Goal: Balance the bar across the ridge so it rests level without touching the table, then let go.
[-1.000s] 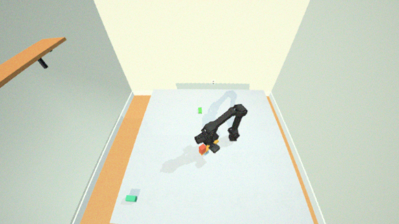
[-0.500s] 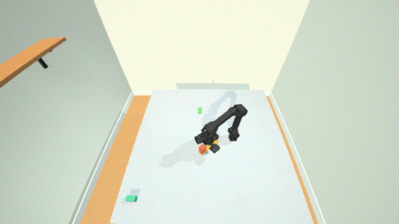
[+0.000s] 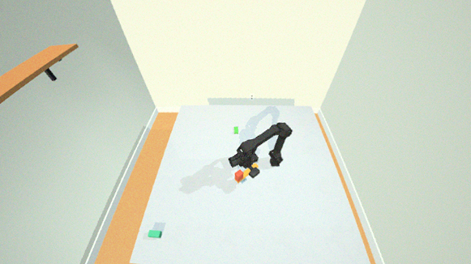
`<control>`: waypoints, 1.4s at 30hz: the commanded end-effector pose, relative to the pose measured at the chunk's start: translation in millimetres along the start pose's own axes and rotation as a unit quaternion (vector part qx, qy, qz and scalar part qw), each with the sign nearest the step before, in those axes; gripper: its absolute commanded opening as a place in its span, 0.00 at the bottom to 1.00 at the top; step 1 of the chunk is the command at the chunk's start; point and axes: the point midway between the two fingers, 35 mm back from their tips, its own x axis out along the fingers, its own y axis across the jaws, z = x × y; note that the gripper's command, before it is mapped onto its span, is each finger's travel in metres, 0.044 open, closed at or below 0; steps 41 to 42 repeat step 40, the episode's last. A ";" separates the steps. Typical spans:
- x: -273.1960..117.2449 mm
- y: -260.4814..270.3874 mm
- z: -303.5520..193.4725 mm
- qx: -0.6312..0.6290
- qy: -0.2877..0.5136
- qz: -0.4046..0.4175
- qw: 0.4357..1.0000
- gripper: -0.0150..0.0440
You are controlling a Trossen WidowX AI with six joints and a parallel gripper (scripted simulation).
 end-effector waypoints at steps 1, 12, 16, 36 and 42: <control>-43.3 -0.1 0.6 0.000 0.007 0.002 1.000 1.00; -61.6 -0.8 3.8 0.000 0.007 0.002 1.000 1.00; -61.6 -0.8 3.8 0.000 0.007 0.002 1.000 1.00; -61.6 -0.8 3.8 0.000 0.007 0.002 1.000 1.00; -61.6 -0.8 3.8 0.000 0.007 0.002 1.000 1.00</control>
